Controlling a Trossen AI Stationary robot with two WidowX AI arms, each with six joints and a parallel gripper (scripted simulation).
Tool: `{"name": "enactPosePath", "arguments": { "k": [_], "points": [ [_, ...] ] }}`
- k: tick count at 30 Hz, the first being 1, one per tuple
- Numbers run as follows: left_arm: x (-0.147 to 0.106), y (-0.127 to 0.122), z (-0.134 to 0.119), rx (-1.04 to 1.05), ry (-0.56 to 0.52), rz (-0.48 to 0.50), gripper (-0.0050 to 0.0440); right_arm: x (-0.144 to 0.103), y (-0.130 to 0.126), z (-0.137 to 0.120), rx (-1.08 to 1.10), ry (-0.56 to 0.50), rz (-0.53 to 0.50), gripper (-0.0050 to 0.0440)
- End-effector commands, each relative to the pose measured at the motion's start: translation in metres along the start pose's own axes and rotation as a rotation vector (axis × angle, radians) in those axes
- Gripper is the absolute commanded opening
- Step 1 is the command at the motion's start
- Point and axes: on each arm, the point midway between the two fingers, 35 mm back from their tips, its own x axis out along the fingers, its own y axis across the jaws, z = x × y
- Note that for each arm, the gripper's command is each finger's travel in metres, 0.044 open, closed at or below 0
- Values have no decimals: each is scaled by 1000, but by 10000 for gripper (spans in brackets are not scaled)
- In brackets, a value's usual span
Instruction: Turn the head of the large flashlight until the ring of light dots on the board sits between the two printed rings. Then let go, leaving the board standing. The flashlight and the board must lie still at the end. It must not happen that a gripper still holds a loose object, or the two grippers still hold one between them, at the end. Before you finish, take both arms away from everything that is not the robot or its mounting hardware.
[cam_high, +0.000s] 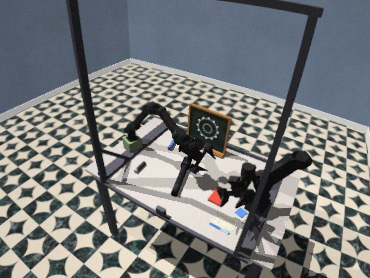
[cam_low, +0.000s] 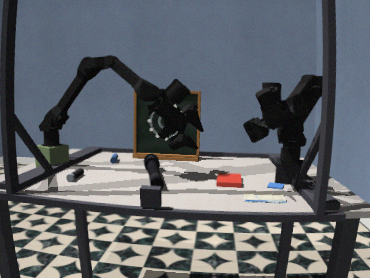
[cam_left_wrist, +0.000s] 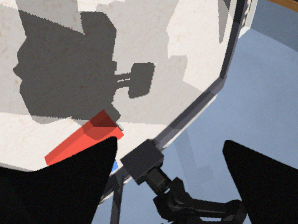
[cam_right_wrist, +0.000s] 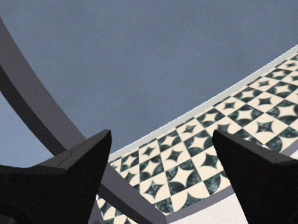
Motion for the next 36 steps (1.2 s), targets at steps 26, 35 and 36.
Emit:
{"name": "enactPosePath", "arguments": {
  "k": [26,35,36],
  "points": [
    [-21,-10,-12,84,54,-3,384,-1,-9,16,-28,-41,-57,374],
    [-50,-22,-25,218,127,-16,384,-5,-23,38,-65,-96,-141,374],
    [-56,-24,-27,247,140,-18,384,-7,-26,42,-72,-106,-160,374]
  ]
}}
